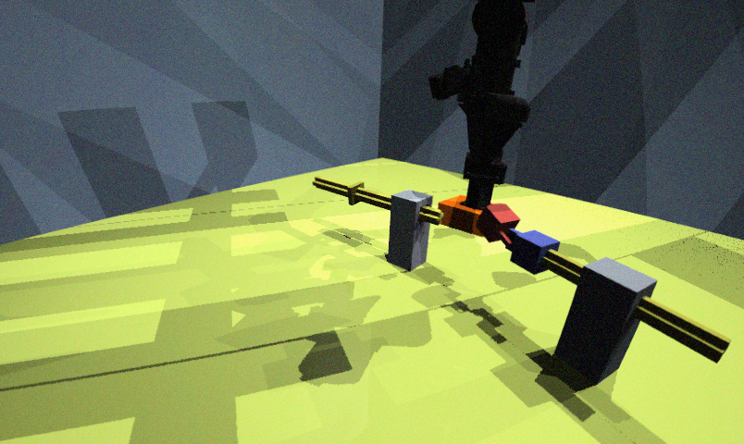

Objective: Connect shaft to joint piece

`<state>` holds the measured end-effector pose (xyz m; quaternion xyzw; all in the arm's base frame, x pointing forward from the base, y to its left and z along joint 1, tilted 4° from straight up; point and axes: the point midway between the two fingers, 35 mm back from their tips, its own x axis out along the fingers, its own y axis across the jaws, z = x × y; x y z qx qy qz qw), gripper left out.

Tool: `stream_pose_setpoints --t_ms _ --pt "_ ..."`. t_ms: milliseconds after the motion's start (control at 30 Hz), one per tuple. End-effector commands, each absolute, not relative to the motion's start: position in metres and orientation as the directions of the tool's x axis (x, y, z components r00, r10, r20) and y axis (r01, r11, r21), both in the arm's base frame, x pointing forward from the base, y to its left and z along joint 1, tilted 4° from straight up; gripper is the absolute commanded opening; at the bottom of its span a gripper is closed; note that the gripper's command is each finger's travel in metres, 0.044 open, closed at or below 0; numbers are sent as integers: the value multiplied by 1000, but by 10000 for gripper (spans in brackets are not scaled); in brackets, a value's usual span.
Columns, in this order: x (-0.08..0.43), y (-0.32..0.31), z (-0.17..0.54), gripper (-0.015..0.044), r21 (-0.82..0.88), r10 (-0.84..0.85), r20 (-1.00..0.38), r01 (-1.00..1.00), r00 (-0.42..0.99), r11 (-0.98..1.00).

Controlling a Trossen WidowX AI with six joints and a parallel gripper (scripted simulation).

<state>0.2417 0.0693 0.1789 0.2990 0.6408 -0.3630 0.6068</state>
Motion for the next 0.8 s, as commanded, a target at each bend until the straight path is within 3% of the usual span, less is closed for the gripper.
stream_pose_setpoints --t_ms 0,767 --pt "242 69 178 440 -112 -71 -994 872 -89 476" --pt "243 71 171 440 -96 -131 -985 984 -116 -150"
